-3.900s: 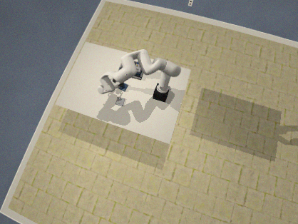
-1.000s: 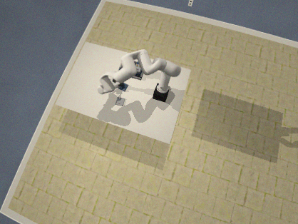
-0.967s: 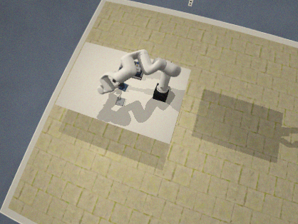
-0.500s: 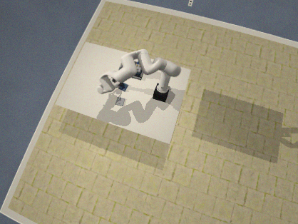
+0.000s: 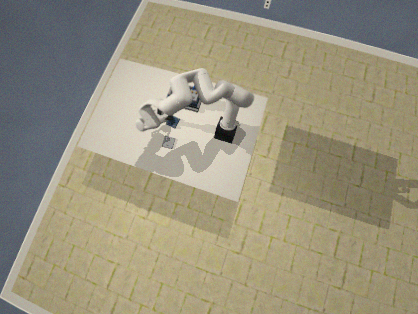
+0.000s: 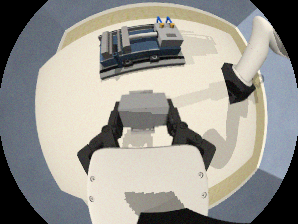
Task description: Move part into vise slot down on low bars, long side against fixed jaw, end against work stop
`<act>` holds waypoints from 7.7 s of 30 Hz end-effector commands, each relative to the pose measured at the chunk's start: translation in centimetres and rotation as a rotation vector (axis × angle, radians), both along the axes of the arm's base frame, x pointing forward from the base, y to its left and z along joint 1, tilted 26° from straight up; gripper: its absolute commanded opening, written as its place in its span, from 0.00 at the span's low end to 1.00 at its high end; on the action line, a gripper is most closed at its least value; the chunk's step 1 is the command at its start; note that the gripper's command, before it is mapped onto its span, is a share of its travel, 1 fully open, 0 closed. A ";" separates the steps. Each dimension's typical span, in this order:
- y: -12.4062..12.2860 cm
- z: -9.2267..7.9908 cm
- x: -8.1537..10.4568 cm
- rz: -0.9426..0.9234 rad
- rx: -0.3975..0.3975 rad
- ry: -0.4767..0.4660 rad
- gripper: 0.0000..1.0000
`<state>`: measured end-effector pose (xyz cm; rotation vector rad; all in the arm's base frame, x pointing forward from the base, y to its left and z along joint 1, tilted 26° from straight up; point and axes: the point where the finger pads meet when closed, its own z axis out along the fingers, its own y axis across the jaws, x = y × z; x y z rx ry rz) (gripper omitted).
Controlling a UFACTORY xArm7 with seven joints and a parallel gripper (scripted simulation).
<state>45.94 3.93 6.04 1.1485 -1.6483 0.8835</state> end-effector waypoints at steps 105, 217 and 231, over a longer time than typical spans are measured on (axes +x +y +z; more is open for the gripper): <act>0.6 1.5 0.1 0.013 0.193 -0.065 0.00; 0.3 2.4 0.0 0.045 0.748 -0.246 0.00; 1.0 3.7 0.1 0.045 0.748 -0.246 0.00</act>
